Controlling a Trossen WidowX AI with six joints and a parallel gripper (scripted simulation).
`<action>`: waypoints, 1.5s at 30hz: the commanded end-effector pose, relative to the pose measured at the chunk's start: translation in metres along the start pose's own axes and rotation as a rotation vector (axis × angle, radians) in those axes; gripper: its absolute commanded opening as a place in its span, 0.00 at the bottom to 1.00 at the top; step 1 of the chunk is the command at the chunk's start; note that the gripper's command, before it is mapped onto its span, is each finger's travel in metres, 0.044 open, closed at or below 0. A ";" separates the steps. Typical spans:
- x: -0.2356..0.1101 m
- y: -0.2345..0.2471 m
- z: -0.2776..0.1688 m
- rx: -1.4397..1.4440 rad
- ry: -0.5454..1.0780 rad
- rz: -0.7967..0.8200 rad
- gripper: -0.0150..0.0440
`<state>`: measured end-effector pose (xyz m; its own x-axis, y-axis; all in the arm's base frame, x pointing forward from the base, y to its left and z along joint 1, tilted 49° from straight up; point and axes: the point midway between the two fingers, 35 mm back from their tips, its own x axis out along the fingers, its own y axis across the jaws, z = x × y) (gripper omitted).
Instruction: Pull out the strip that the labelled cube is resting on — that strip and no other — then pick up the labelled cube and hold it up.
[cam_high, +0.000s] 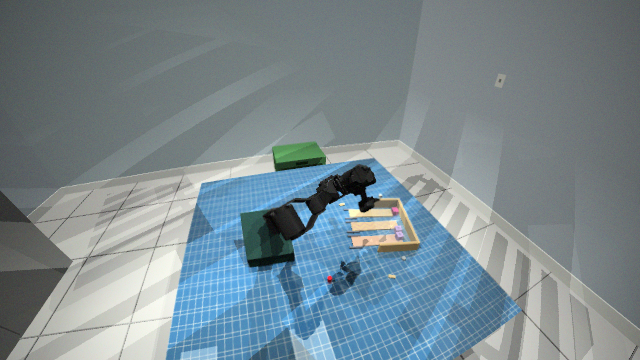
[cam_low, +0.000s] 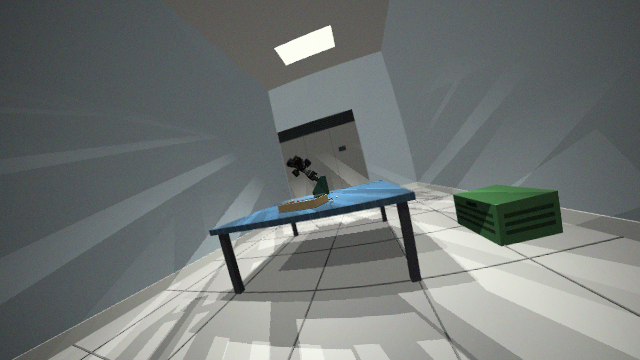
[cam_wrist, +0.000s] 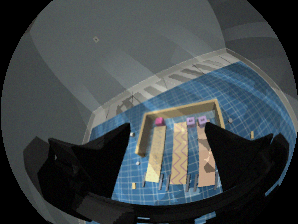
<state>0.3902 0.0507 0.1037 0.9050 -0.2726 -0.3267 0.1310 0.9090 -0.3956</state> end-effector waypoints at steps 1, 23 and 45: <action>-0.014 0.008 -0.054 -0.218 0.097 -0.057 0.93; -0.034 0.005 -0.102 -0.448 0.190 -0.114 0.89; 0.045 -0.107 -0.136 -0.161 1.067 -0.455 0.25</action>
<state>0.3623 -0.0510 0.0018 0.2924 -0.7224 -0.6266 0.1359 0.6800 -0.7205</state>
